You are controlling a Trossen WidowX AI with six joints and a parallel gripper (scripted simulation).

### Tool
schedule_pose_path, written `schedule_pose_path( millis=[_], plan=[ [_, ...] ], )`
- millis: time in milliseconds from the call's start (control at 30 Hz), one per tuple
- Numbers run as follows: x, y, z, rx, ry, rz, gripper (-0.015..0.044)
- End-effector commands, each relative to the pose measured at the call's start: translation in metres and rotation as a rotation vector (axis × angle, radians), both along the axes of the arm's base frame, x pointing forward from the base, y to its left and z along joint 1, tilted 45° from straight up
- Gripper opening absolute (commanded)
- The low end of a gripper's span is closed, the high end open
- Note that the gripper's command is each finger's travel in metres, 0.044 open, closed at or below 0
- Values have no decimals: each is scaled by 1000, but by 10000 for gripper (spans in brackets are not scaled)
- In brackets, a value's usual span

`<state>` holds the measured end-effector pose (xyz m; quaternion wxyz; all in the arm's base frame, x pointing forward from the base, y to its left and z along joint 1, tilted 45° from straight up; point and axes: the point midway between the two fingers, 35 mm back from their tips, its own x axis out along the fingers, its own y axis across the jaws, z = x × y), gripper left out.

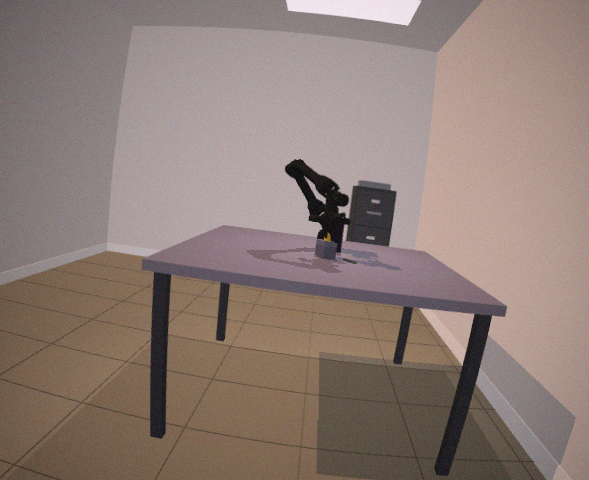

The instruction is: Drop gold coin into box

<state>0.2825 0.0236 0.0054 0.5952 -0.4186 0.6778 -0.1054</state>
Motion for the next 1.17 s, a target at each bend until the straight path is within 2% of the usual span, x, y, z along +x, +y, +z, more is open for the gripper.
schedule_pose_path(
  millis=[0,67,333,600,700,1133],
  plan=[
    [0,0,0,0,-1,-1,131],
    [0,0,0,0,-1,-1,161],
    [0,0,0,0,-1,-1,161],
    [-1,14,14,0,1,0,371],
    [-5,34,36,-6,6,3,440],
    [-7,40,44,-8,7,3,440]
  ],
)
